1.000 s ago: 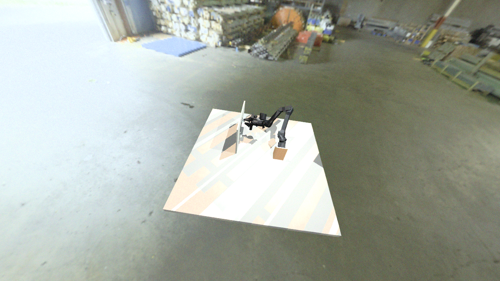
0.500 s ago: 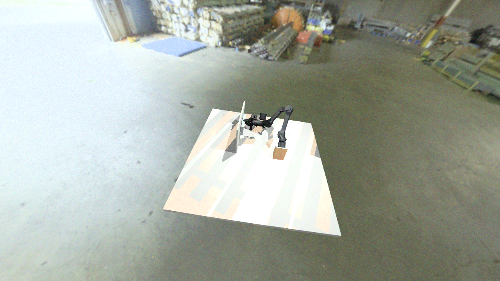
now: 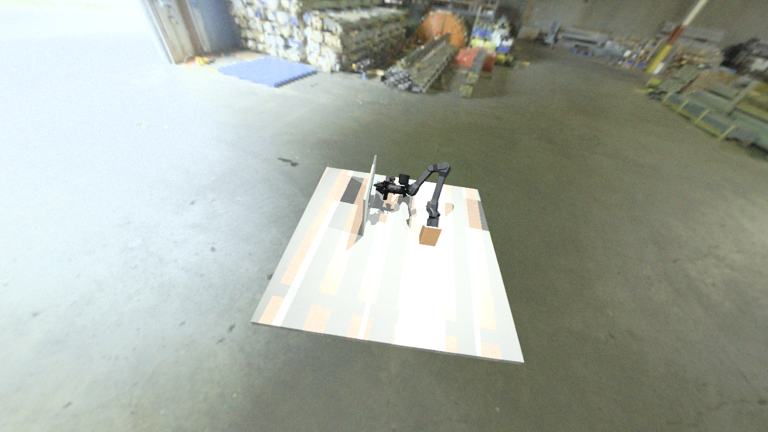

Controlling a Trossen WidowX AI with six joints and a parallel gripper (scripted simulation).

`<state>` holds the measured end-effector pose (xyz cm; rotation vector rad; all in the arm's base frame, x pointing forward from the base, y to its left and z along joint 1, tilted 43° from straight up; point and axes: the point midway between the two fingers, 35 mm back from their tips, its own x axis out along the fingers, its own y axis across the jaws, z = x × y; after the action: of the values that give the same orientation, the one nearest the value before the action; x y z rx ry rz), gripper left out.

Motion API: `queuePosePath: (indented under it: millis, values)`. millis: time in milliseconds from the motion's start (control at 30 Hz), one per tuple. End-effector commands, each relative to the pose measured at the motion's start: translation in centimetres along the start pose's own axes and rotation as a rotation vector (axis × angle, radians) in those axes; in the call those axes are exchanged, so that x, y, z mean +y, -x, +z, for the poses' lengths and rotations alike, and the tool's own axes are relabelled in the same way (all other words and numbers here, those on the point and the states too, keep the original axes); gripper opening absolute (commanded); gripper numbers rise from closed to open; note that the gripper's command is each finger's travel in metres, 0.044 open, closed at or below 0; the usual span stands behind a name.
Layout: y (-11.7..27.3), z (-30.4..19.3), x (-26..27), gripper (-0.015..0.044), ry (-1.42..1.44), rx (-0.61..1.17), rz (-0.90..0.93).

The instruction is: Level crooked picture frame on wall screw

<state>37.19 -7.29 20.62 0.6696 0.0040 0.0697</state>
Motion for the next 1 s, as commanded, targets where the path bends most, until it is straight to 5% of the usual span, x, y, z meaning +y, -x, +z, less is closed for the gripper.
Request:
queuePosePath:
  millis: [0, 967]
  values:
    - [-0.01, 0.03, 0.06, 0.0000, -0.002, -0.002, -0.001]
    - [-0.01, 0.01, 0.98, 0.0000, -0.002, -0.002, -0.001]
